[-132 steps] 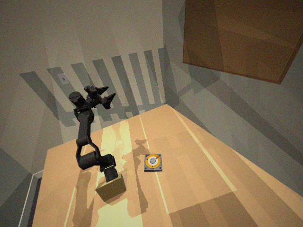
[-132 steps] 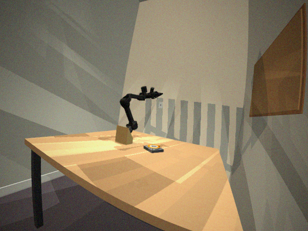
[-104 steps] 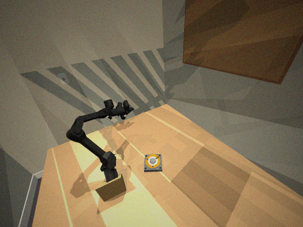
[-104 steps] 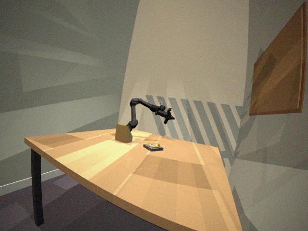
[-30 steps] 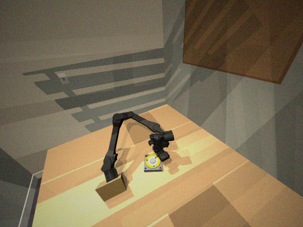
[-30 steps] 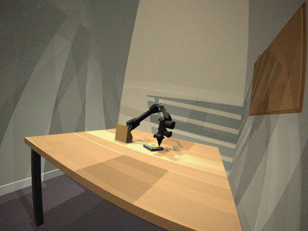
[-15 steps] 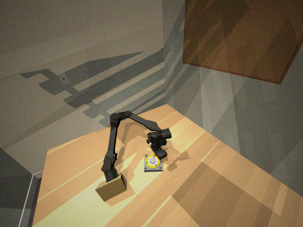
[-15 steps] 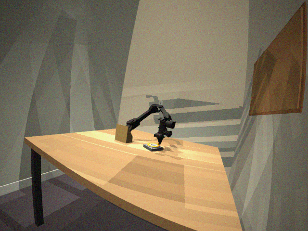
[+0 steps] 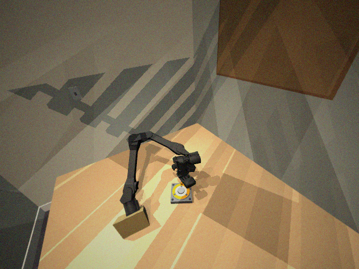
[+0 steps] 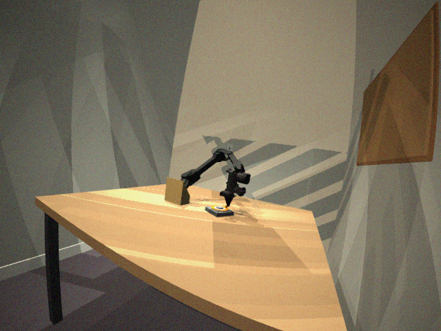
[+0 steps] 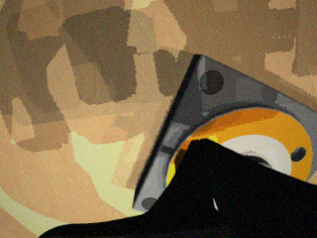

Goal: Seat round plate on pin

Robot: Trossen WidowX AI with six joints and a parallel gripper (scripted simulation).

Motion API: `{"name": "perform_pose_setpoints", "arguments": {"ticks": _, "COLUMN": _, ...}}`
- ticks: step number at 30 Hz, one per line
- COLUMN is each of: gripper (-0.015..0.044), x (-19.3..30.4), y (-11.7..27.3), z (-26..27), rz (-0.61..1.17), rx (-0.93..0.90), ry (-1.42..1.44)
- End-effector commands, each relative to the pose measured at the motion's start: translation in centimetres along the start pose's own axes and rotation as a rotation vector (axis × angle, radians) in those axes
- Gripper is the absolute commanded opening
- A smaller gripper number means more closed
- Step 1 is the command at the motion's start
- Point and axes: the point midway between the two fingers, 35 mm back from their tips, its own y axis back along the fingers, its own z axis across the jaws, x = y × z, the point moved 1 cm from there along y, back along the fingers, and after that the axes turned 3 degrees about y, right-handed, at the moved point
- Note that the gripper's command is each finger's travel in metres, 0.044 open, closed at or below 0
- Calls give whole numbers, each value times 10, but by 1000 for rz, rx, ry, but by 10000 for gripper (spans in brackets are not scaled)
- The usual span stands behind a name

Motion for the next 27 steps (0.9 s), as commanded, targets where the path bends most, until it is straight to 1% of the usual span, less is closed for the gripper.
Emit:
{"name": "perform_pose_setpoints", "arguments": {"ticks": 1, "gripper": 0, "x": 0, "y": 5, "z": 4, "rz": -9, "rx": -2, "ry": 3}}
{"name": "perform_pose_setpoints", "arguments": {"ticks": 10, "gripper": 0, "x": 3, "y": 48, "z": 1, "rz": -8, "rx": 0, "ry": 3}}
{"name": "perform_pose_setpoints", "arguments": {"ticks": 13, "gripper": 0, "x": 3, "y": 49, "z": 0, "rz": -8, "rx": 0, "ry": 3}}
{"name": "perform_pose_setpoints", "arguments": {"ticks": 14, "gripper": 0, "x": 2, "y": 41, "z": -1, "rz": -9, "rx": -6, "ry": -8}}
{"name": "perform_pose_setpoints", "arguments": {"ticks": 27, "gripper": 0, "x": 2, "y": 41, "z": -1, "rz": -9, "rx": -6, "ry": -8}}
